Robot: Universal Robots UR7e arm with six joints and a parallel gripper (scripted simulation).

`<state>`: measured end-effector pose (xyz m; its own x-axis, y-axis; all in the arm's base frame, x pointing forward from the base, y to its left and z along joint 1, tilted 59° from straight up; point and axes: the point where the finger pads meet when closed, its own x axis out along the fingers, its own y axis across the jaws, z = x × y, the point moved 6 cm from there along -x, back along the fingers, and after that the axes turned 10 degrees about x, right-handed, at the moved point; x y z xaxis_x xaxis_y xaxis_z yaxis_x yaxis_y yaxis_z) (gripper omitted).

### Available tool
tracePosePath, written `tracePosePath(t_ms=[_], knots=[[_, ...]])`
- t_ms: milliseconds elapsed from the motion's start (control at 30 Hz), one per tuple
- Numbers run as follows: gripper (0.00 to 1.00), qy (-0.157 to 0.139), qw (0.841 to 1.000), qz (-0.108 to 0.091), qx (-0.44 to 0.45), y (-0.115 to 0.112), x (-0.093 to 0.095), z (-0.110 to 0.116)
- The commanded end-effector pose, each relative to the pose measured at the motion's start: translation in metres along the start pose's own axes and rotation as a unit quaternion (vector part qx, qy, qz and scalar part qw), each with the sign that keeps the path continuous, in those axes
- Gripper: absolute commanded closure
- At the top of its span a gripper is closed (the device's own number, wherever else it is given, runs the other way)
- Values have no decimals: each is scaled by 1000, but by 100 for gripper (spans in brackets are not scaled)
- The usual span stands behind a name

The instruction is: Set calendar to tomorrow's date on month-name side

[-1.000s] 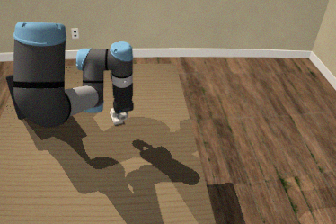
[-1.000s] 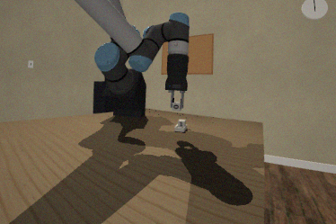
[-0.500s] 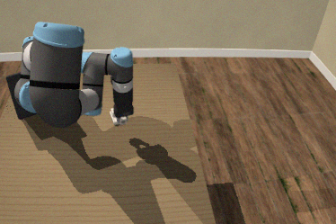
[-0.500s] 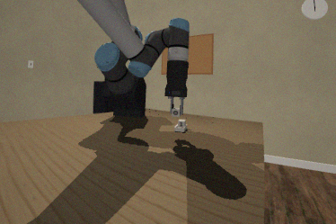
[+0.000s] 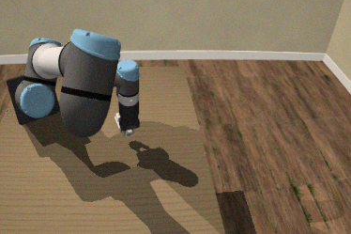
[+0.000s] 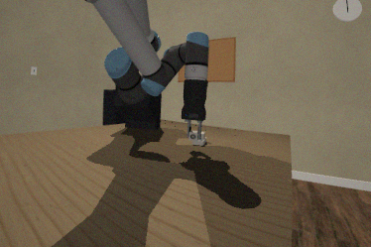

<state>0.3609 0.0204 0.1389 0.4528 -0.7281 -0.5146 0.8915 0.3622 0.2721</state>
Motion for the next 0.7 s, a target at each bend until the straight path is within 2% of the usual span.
tracePosePath(t_ms=[0,300,667], knots=[[43,0,1000,5,0,0,13,0],[43,0,1000,5,0,0,29,0],[43,0,1000,5,0,0,31,0]])
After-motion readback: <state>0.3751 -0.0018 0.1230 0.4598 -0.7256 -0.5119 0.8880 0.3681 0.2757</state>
